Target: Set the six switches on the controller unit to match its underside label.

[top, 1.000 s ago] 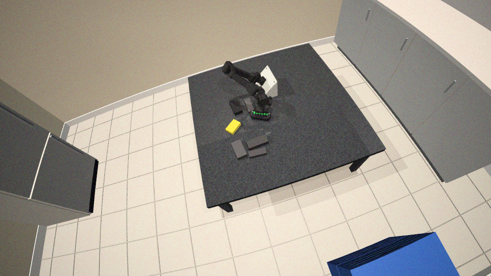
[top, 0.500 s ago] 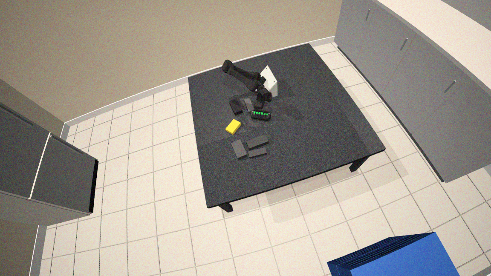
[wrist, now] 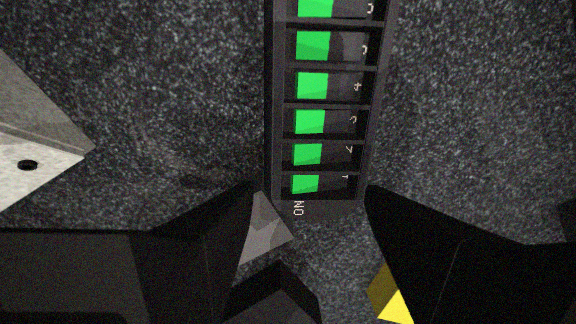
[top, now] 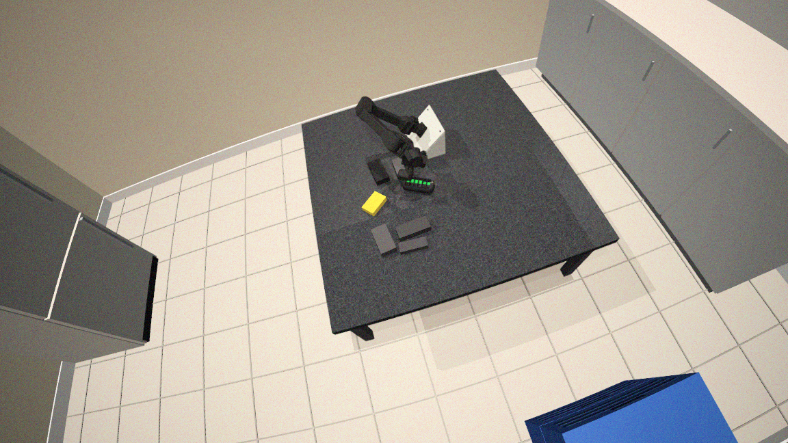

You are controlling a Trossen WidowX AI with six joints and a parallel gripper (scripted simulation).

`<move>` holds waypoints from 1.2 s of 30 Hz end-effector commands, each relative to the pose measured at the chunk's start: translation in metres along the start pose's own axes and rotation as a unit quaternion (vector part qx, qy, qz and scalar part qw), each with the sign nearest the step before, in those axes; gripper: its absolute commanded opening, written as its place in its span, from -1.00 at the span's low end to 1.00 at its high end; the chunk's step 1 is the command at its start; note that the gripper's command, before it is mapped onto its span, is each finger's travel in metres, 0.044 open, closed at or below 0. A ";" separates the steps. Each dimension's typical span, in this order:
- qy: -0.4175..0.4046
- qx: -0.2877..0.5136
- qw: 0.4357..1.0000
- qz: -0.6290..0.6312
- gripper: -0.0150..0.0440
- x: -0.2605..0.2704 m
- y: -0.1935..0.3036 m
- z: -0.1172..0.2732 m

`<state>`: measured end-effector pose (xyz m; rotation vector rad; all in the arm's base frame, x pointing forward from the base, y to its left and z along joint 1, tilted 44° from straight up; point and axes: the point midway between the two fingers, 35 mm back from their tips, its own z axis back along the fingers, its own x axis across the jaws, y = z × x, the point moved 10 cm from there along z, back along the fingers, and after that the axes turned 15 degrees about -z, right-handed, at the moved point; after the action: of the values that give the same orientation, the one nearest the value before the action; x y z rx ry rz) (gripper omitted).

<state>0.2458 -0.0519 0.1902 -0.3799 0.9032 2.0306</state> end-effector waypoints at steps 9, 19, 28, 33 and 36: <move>-0.028 0.003 1.000 -0.002 1.00 -0.025 0.015 0.005; -0.029 0.002 1.000 -0.002 1.00 -0.025 0.014 -0.012; -0.029 0.002 1.000 -0.003 1.00 -0.024 0.014 -0.026; -0.029 0.003 1.000 -0.003 1.00 -0.023 0.015 -0.034; -0.028 0.003 1.000 -0.003 1.00 -0.023 0.015 -0.039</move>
<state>0.2464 -0.0954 0.1883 -0.3283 0.8713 2.0151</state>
